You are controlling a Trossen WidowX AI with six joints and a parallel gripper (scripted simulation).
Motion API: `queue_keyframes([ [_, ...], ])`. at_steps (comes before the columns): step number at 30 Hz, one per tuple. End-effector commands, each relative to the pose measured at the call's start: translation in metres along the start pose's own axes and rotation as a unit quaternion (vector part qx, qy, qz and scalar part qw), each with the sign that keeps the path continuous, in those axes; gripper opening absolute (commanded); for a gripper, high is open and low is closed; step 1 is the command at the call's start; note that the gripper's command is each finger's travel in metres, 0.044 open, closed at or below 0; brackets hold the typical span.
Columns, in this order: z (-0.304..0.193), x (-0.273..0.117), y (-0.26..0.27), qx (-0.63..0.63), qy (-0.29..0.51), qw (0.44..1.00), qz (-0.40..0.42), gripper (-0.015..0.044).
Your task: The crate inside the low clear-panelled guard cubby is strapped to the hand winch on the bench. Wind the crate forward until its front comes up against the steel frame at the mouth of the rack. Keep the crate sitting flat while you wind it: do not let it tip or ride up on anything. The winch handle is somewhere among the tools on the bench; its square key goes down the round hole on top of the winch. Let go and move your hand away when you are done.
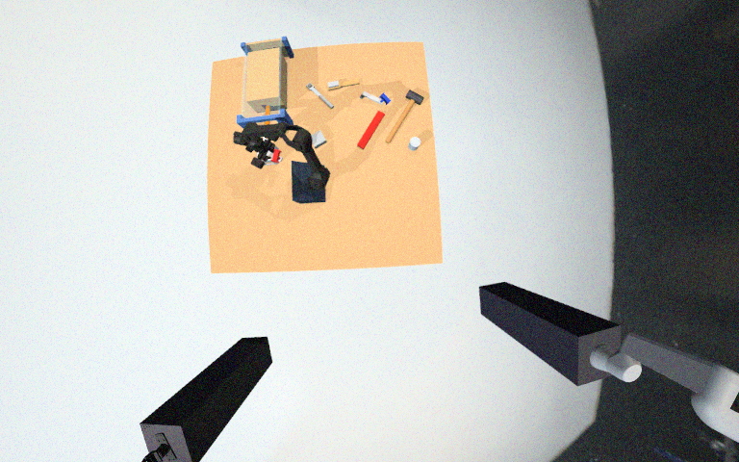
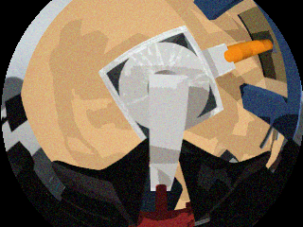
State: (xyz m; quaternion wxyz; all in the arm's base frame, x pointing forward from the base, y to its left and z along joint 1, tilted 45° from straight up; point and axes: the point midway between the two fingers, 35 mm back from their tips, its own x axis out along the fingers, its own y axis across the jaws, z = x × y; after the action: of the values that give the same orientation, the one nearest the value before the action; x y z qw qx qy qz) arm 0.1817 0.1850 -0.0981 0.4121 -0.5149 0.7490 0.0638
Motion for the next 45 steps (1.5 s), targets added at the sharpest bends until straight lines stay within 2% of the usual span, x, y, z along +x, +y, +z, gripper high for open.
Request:
queue_keyframes([
  [1,0.000,-0.001,0.000,0.002,-0.001,1.000,0.000,0.0000],
  [11,0.000,0.002,0.000,0.004,0.000,1.000,0.000,0.0000],
  [30,0.002,0.002,0.010,0.116,-0.003,0.993,0.009,0.0000],
  [45,0.002,0.008,0.009,0.112,-0.003,0.994,0.008,0.0000],
])
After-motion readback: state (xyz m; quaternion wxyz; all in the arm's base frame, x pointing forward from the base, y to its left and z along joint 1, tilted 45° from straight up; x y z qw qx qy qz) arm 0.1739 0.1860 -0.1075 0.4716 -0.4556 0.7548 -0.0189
